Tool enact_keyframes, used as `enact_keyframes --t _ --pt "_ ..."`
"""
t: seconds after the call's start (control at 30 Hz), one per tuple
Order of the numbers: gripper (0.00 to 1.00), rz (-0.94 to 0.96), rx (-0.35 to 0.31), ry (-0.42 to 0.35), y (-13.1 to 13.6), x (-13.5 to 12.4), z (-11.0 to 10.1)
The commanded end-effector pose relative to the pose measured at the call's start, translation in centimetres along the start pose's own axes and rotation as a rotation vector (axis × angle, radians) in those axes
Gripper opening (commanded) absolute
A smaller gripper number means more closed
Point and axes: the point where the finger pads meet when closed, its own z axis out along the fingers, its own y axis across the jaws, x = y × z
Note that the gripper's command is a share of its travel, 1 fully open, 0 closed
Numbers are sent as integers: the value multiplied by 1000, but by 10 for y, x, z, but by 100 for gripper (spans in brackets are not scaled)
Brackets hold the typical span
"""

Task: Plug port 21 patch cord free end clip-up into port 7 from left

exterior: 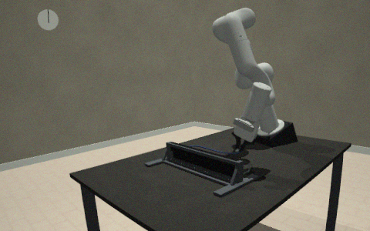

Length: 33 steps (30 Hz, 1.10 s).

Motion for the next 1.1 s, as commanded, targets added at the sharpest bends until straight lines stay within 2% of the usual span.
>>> enact_keyframes --t 0.0,0.4,1.07 --pt "0 152 -47 -41 19 13 2" --pt "0 275 -84 -74 35 23 3" --pt "0 282 -86 -76 36 23 3"
